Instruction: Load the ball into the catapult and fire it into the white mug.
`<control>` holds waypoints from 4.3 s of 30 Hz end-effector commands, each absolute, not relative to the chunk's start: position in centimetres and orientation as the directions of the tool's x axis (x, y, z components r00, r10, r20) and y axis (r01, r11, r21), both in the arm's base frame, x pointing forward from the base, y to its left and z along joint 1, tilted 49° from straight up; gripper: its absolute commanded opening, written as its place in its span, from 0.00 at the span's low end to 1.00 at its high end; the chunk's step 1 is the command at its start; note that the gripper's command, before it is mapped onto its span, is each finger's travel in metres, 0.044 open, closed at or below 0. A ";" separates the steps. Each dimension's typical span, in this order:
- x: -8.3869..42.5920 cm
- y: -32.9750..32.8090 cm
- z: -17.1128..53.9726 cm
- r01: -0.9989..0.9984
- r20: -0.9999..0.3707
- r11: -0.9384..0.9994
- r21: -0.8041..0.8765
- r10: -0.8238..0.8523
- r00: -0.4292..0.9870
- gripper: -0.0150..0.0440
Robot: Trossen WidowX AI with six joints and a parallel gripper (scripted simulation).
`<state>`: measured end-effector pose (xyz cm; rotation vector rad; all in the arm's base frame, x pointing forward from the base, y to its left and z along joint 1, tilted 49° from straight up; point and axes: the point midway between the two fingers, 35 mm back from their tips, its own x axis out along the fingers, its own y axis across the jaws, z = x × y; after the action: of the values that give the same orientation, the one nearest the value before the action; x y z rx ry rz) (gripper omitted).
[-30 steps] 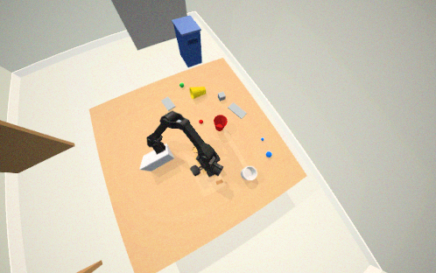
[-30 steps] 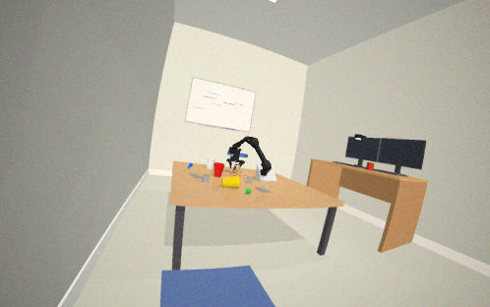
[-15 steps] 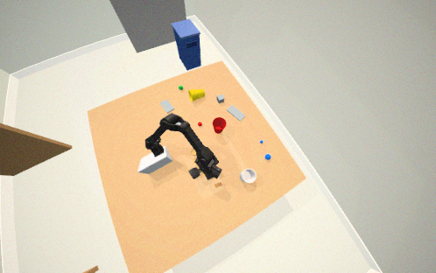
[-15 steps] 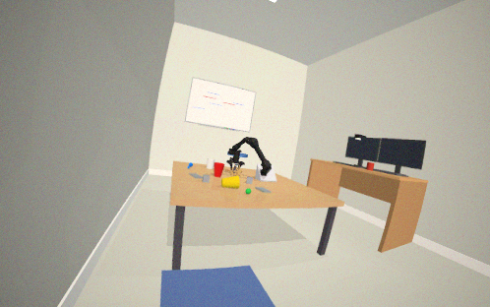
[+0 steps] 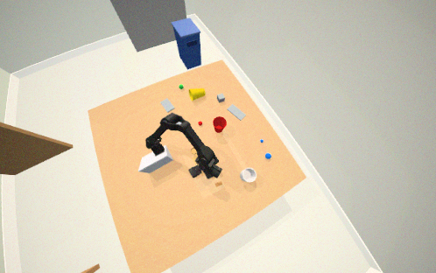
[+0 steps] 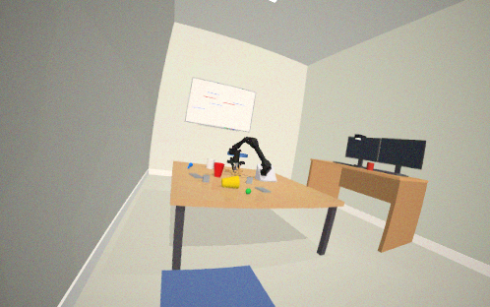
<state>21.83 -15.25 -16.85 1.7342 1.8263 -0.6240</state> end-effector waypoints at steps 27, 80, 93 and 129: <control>23.4 -18.3 -14.0 0.707 -0.677 0.481 0.518 0.736 -0.005 0.25; 24.1 -14.5 -16.7 0.667 -0.671 0.509 0.545 0.741 -0.017 0.61; 24.2 -21.2 -10.9 0.669 -0.674 0.510 0.540 0.739 -0.019 1.00; 24.0 -16.8 -14.7 0.670 -0.676 0.504 0.545 0.737 -0.004 1.00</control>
<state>24.09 -17.31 -14.29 1.1925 1.7130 0.0812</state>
